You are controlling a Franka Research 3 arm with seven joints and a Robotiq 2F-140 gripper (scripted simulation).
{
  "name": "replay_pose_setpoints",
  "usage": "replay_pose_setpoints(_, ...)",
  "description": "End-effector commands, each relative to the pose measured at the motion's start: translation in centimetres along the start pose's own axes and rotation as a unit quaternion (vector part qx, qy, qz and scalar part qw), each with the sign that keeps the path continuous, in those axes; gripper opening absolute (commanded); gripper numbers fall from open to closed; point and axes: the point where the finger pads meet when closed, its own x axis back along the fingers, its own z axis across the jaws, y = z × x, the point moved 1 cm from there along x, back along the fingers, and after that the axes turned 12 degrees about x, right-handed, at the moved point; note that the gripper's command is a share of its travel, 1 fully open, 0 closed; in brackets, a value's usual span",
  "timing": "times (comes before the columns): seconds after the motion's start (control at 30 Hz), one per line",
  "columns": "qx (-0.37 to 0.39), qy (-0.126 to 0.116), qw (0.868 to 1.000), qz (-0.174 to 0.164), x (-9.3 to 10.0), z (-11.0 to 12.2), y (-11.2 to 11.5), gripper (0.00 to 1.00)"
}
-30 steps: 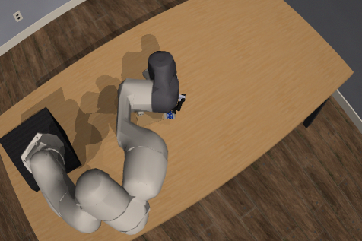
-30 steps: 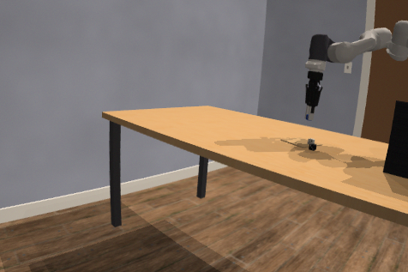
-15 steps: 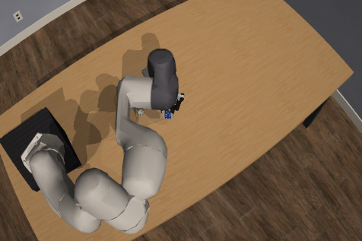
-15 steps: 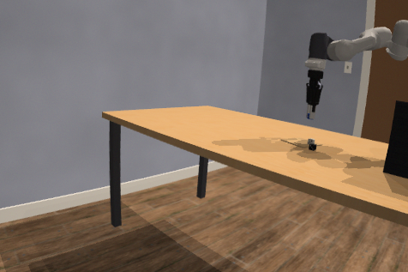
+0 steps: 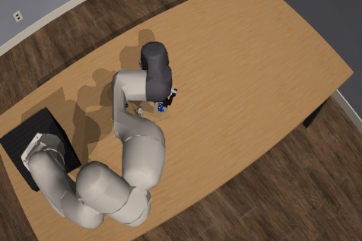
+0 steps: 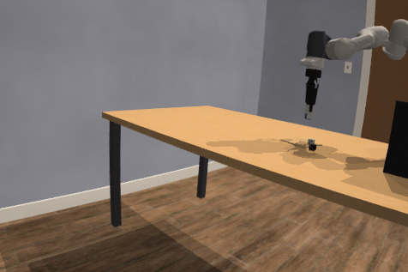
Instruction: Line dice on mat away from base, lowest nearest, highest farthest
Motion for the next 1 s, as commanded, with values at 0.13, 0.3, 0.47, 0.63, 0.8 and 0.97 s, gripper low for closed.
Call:
replay_pose_setpoints(0.13, -0.113, 0.003, 0.994, -0.002, 0.0, -1.0, -0.9, 0.13)
replay_pose_setpoints(0.3, -0.148, 0.003, 0.989, -0.002, 0.0, -1.7, -1.5, 0.13)
replay_pose_setpoints(0.47, -0.182, 0.003, 0.983, -0.002, 0.1, -2.4, -2.1, 0.13)
replay_pose_setpoints(0.63, -0.209, 0.004, 0.978, -0.002, 0.1, -2.9, -2.6, 0.13)
replay_pose_setpoints(0.8, -0.249, 0.004, 0.968, -0.002, 0.1, -3.7, -3.2, 0.13)
replay_pose_setpoints(0.97, -0.283, 0.004, 0.959, -0.002, 0.1, -4.4, -3.8, 0.13)
